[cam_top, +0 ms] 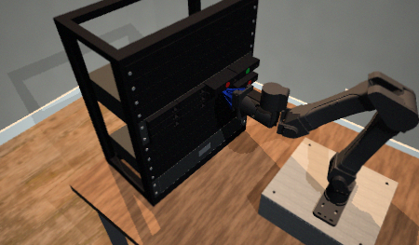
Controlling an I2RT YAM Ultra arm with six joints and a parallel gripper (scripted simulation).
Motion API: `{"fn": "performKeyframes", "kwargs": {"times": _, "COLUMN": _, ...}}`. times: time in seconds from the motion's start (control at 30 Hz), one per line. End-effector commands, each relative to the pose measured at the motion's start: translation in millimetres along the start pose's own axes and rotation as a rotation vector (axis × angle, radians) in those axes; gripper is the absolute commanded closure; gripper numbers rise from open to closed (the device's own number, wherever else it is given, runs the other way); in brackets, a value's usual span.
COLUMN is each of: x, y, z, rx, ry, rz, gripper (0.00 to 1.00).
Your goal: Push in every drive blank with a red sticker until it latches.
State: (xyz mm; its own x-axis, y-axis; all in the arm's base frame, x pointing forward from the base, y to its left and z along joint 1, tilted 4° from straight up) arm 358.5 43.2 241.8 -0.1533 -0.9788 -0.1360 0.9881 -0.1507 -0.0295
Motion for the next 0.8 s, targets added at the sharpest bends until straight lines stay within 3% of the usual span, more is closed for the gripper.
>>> {"fn": "performKeyframes", "kwargs": {"times": 0.0, "x": -6.0, "y": 8.5, "z": 10.6, "rx": 0.021, "ry": 0.002, "rz": 0.028, "gripper": 1.0}}
{"fn": "performKeyframes", "kwargs": {"times": 0.77, "x": -8.0, "y": 11.0, "z": 10.7, "rx": 0.02, "ry": 0.001, "rz": 0.029, "gripper": 1.0}}
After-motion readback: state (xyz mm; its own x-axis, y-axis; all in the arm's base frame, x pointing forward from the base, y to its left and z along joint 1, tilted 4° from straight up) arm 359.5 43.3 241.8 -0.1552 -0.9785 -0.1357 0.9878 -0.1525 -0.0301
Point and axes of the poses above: the point where the finger pads meet when closed, its own y axis out along the fingers, its own z axis across the jaws, x = y × z, the point moved 6 cm from there along -y, back along the fingers, and after that the axes turned 12 degrees about y, right-handed, at the moved point
